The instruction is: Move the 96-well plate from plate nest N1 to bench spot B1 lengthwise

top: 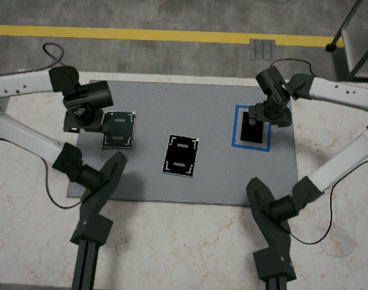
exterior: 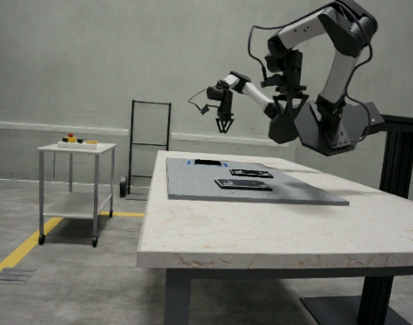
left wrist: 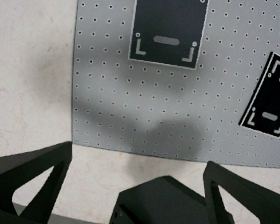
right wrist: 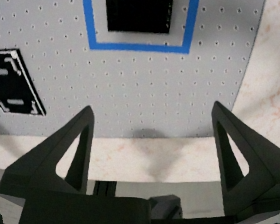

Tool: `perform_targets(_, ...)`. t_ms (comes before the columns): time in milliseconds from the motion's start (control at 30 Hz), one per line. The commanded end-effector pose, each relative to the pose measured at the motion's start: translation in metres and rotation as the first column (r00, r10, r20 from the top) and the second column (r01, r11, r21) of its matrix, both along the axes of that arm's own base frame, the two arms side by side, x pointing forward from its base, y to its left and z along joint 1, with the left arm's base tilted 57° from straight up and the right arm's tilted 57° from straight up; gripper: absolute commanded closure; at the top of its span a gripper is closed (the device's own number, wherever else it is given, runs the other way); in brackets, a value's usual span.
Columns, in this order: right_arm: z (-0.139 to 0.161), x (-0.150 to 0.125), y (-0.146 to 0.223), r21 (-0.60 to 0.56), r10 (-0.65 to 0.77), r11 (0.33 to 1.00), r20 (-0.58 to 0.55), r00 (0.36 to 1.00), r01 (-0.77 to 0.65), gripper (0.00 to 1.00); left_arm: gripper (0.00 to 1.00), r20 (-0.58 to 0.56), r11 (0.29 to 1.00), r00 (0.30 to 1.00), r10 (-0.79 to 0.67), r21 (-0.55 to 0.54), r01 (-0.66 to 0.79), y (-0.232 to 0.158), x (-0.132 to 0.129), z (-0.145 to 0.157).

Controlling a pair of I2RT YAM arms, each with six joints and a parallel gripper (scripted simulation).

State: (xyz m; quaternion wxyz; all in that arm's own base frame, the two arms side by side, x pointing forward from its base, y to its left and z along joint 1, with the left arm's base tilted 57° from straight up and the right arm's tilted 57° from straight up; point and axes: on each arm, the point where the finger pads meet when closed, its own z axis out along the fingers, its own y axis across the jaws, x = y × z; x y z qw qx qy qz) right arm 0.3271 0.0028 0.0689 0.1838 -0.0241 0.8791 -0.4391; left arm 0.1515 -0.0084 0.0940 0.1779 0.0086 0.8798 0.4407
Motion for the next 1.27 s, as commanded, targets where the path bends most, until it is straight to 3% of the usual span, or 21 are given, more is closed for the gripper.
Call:
perform_targets(0, 0.005, -0.026, 0.009, 0.001, -0.009, 1.000, -0.013, 1.000, 0.009, 0.00, 0.00, -0.002, 1.000, 1.000, 0.000, 0.002, 0.000, -0.001, -0.001, 0.001)
perform_targets(200, 0.008, -0.041, 0.016, -0.003, -0.011, 1.000, -0.017, 1.000, 0.010, 0.00, 0.00, -0.002, 1.000, 1.000, 0.000, 0.002, 0.000, -0.001, -0.001, 0.001)
perform_targets(667, 0.025, -0.110, 0.029, -0.010, -0.016, 1.000, -0.020, 1.000, 0.016, 0.00, 0.00, -0.002, 1.000, 1.000, 0.000, 0.002, 0.000, -0.001, -0.001, 0.001)
perform_targets(1233, 0.027, -0.117, 0.030, -0.012, -0.028, 1.000, -0.021, 0.999, 0.028, 0.00, 0.00, -0.002, 1.000, 1.000, 0.000, 0.002, 0.000, -0.001, -0.001, 0.001)
